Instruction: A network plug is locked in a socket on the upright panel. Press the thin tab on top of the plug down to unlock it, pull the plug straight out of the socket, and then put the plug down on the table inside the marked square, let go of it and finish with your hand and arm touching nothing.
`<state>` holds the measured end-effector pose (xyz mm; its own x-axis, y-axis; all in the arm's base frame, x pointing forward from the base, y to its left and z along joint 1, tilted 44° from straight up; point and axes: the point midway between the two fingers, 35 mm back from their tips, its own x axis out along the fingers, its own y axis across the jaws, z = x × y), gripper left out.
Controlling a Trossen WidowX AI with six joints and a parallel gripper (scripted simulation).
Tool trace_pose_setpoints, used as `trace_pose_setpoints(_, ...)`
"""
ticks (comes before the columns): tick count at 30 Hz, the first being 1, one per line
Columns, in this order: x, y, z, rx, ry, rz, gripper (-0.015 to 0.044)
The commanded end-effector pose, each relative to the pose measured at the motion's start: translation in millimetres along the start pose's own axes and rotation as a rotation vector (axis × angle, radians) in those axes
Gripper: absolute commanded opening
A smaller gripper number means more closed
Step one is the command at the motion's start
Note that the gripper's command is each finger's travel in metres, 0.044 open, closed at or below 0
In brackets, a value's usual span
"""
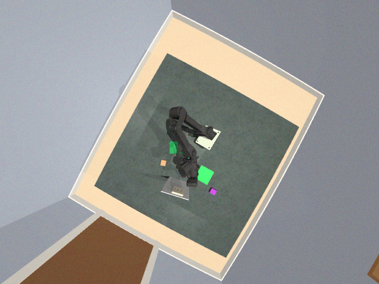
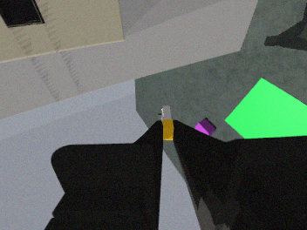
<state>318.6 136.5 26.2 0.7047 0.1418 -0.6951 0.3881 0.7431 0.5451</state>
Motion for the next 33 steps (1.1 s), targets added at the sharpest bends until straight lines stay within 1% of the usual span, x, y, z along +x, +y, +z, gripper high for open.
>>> trace_pose_setpoints(1, 9.7, -8.1, -7.2, 0.008, -0.01, -0.047, 0.0)
trace_pose_setpoints(33, 52.9, -76.0, -55.4, -0.017, -0.114, -0.326, 0.0)
